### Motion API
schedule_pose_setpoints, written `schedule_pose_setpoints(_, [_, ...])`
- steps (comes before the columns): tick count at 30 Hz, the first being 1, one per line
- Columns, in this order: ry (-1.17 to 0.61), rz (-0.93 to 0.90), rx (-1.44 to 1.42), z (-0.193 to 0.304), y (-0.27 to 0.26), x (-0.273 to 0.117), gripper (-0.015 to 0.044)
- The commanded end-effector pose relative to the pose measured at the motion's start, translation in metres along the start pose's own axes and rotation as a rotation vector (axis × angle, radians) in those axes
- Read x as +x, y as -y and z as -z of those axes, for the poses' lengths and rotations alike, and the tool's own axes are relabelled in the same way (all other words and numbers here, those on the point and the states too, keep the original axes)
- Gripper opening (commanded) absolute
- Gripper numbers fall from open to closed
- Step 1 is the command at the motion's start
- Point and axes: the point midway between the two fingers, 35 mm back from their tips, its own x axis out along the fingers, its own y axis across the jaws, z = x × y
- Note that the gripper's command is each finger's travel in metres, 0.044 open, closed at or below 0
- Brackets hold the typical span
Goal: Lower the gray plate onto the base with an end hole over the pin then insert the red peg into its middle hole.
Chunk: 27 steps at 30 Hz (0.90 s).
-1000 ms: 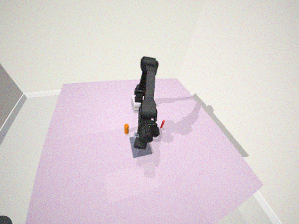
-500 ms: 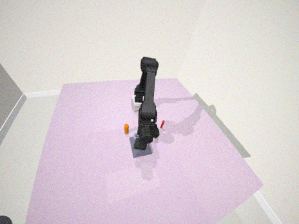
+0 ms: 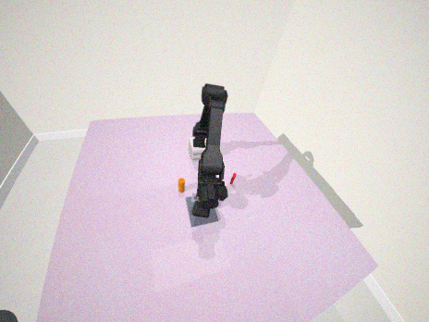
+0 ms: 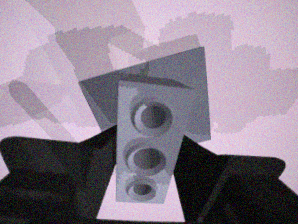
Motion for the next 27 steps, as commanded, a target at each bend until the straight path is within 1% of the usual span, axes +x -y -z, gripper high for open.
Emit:
schedule_pose_setpoints(1, [0.003, -0.011, 0.002, -0.0005, -0.0020, 0.0088, 0.0000])
schedule_pose_setpoints(7, [0.003, -0.011, 0.002, -0.0004, -0.0023, 0.0175, 0.0000])
schedule_pose_setpoints(15, [-0.001, -0.004, -0.001, 0.0002, -0.0011, 0.0129, 0.0000])
schedule_pose_setpoints(27, [-0.001, -0.004, -0.001, 0.0002, -0.0011, 0.0129, 0.0315])
